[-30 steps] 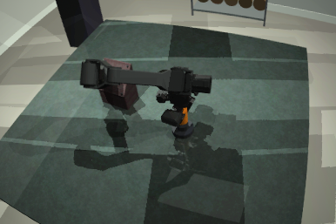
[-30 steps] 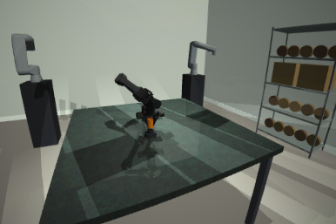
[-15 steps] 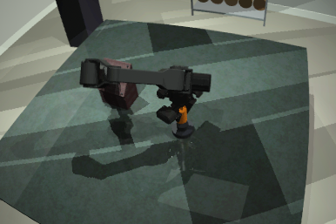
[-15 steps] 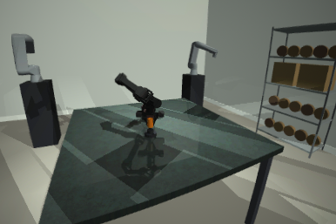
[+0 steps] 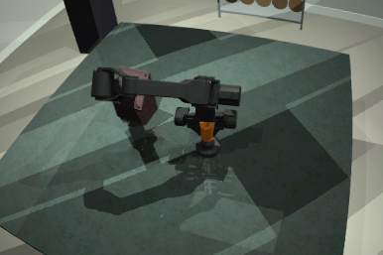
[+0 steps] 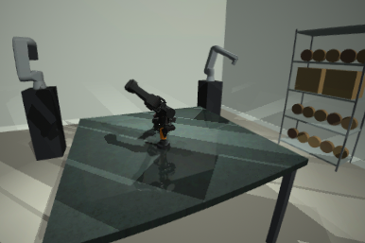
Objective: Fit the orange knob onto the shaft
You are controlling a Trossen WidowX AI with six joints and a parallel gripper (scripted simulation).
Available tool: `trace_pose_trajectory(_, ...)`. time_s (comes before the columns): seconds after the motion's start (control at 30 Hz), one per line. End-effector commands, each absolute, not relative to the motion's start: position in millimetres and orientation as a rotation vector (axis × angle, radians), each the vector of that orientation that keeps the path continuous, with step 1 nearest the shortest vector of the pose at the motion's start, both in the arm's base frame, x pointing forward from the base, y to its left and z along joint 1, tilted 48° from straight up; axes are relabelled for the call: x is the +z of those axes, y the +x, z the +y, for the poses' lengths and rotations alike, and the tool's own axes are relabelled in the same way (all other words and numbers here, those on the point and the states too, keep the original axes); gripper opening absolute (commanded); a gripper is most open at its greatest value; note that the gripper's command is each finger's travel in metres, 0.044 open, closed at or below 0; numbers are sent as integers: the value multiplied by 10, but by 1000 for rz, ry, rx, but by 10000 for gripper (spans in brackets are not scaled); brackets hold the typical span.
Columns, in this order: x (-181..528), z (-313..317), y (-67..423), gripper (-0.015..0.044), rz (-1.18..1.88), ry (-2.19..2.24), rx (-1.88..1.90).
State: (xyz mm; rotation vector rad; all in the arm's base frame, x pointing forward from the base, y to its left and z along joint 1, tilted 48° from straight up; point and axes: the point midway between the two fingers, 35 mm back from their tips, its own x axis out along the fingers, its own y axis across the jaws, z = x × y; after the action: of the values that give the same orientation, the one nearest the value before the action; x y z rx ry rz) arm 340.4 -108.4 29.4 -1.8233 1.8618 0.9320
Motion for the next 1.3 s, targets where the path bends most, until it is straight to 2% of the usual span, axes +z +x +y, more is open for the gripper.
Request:
trace_pose_trajectory(0.0,303,-1067,3419,0,1876,-1681,665)
trace_pose_trajectory(0.37,310,-1033,3403,0,1806,-1196,-39)
trace_pose_trajectory(0.8,284,-1035,3382,0,1505,-546,-757)
trace_pose_trajectory(1.27,308,-1055,3413,0,1484,-512,-790)
